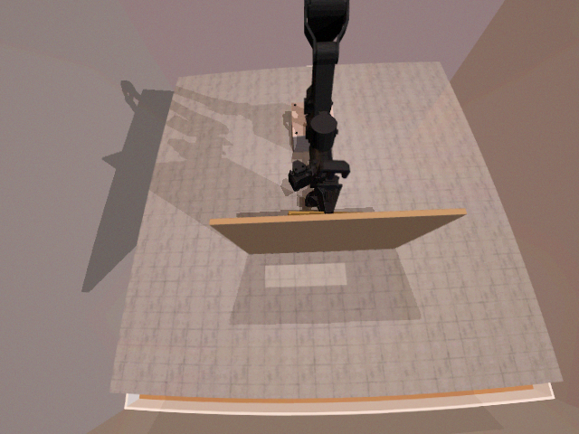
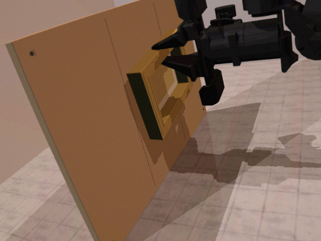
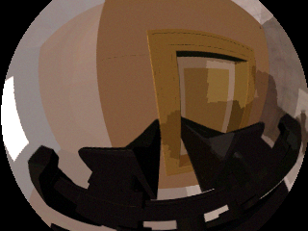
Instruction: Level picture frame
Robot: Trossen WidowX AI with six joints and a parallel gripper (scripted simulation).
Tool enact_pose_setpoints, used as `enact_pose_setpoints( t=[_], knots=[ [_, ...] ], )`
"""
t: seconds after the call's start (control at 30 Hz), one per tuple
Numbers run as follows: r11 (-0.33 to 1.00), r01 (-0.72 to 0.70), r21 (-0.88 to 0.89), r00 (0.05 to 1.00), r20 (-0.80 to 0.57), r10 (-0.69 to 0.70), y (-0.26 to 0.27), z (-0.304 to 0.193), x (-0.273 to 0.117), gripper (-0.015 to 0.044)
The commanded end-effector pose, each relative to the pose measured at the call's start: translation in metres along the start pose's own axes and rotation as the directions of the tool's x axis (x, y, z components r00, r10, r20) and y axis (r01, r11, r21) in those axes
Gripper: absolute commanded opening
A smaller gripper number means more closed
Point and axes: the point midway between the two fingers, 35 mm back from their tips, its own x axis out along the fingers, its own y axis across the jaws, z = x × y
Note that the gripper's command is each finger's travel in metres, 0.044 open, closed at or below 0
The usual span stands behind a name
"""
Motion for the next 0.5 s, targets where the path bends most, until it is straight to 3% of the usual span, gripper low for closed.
enact_pose_setpoints(
  t=[0.0,0.47],
  knots=[
    [1.000,0.002,0.001,1.000,0.003,-0.002,0.0007,0.0002,0.0001,0.0000],
    [1.000,0.002,0.001,1.000,0.003,-0.002,0.0054,-0.0001,0.0001,0.0000]
  ],
)
